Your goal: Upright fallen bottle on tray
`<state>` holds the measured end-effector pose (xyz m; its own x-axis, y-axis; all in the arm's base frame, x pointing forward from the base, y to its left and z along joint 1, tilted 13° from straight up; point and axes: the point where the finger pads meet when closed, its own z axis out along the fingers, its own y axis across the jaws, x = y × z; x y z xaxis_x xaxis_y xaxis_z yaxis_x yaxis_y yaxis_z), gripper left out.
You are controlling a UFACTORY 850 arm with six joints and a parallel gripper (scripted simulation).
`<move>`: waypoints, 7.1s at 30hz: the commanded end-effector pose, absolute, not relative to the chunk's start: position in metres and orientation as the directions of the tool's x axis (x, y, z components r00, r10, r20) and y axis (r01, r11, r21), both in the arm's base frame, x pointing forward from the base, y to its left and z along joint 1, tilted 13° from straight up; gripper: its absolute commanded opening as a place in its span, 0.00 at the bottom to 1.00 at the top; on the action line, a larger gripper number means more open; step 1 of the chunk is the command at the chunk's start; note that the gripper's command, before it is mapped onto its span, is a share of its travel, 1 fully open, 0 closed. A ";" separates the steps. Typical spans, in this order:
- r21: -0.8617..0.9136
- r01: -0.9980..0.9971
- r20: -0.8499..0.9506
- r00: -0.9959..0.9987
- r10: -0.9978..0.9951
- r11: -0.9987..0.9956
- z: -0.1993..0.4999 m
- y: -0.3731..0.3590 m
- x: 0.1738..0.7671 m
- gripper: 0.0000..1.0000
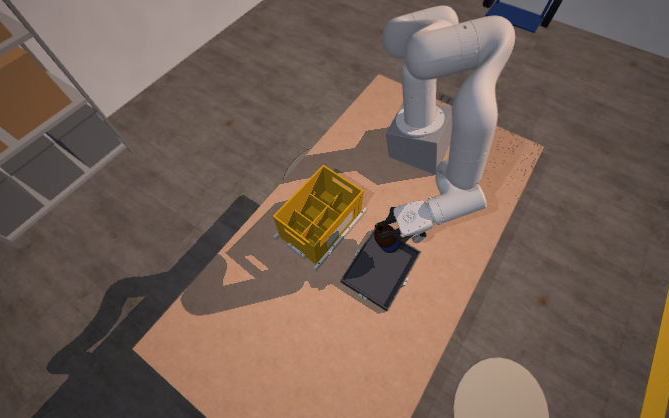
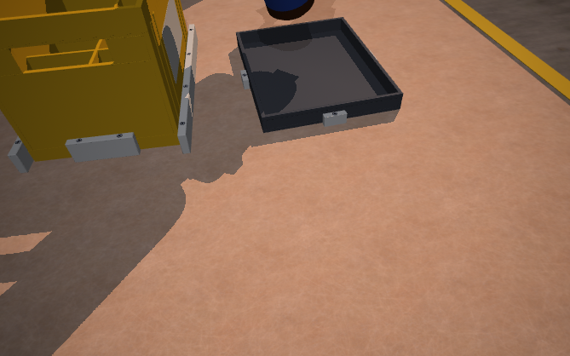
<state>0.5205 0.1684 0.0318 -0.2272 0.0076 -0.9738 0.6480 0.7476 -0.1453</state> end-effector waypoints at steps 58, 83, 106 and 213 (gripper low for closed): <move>-0.144 0.648 -0.975 -0.222 0.005 0.748 0.013 0.165 0.522 0.00; -0.144 0.648 -0.975 -0.222 0.005 0.748 -0.014 0.158 0.523 0.00; -0.144 0.648 -0.975 -0.222 0.005 0.748 -0.027 0.155 0.523 0.00; -0.144 0.648 -0.975 -0.222 0.005 0.748 -0.012 0.159 0.523 1.00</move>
<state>0.5224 0.1573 -0.0171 -0.2233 0.0041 -0.9747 0.6479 0.7477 -0.1453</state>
